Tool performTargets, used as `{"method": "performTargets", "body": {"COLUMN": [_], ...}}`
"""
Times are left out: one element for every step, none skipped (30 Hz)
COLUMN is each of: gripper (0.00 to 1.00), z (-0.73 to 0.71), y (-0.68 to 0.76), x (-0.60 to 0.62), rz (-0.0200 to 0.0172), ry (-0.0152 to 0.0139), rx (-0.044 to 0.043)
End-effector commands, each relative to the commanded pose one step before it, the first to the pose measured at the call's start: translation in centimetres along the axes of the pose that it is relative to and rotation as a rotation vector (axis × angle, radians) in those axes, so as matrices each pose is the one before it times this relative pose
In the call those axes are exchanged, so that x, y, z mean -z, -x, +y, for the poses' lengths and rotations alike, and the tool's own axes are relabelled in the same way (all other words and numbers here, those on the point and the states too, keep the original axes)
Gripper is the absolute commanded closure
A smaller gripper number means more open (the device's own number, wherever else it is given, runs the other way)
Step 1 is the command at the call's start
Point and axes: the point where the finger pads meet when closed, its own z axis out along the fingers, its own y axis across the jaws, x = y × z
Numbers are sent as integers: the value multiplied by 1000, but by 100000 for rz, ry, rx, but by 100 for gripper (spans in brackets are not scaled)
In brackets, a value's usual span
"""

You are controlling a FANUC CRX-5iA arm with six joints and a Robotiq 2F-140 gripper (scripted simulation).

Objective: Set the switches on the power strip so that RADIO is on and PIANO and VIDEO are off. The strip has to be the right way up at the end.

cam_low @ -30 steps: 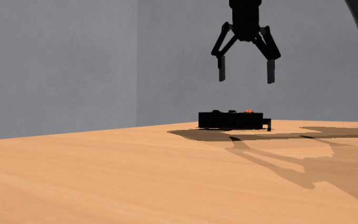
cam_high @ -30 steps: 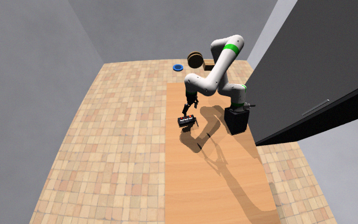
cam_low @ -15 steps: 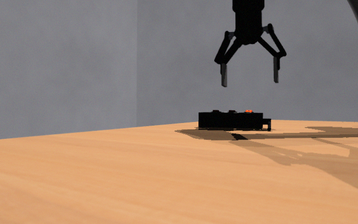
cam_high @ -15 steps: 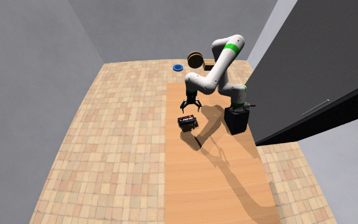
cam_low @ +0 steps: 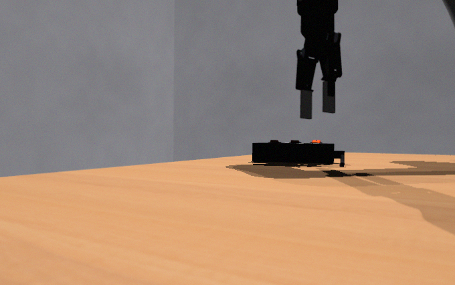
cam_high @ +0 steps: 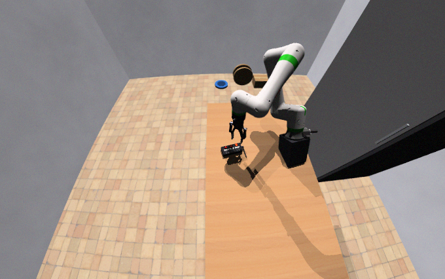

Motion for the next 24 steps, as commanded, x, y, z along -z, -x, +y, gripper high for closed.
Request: {"method": "performTargets", "body": {"gripper": [100,100,100,100,100,100,100,100,100,100,100,100,100,100,100,100,100,100,100,100,100,100,100,100], "z": [20,0,0,0,0,0,0,0,0,0,0,0,0,0,0,0,0,0,0,0,0,0,0,0], "y": [54,0,0,0,0,0,0,0,0,0,0,0,0,0,0,0,0,0,0,0,0,0,0,0], "x": [40,0,0,0,0,0,0,0,0,0,0,0,0,0,0,0,0,0,0,0,0,0,0,0], "rz": [1276,553,169,179,200,205,209,215,219,216,202,57,0,0,0,0,0,0,0,0,0,0,0,0], "ry": [-4466,-1288,-439,-497,-605,-707,-799,-888,-992,-1115,-1261,-426,0,0,0,0,0,0,0,0,0,0,0,0], "rx": [-18478,-13025,-3692,-3835,-4183,-4277,-4262,-4218,-4162,-4098,-4020,-1229,0,0,0,0,0,0,0,0,0,0,0,0]}}
